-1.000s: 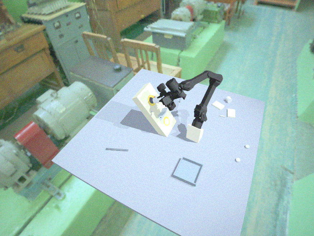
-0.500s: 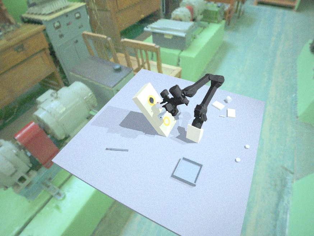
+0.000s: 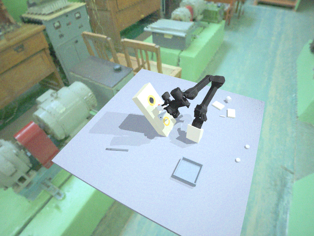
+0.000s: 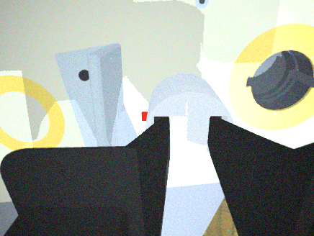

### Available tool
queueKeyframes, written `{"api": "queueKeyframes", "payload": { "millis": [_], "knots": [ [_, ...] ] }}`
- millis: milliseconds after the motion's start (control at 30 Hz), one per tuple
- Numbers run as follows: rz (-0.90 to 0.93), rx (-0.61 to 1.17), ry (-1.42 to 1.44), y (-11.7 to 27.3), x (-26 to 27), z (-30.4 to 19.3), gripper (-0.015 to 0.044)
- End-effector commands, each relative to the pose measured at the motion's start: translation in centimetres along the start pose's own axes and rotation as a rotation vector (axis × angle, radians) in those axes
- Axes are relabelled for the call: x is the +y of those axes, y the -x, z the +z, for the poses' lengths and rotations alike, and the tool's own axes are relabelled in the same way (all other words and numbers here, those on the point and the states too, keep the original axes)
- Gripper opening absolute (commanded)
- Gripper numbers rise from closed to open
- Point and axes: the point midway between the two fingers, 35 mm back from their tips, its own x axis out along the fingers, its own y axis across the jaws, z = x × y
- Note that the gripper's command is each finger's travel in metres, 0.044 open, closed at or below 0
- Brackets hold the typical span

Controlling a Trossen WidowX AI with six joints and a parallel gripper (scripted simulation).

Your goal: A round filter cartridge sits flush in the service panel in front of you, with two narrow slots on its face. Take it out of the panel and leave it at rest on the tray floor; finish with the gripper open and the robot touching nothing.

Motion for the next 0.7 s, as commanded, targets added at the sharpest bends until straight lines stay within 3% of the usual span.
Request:
{"api": "queueKeyframes", "payload": {
  "millis": [0,333,667],
  "knots": [
    [-0.001,0.000,-0.002,0.0,-0.1,0.0,0.0107],
    [-0.005,-0.002,-0.005,0.0,0.2,-0.1,0.0107],
    [-0.005,-0.002,-0.006,0.9,-7.3,0.8,0.0107]
  ]
}}
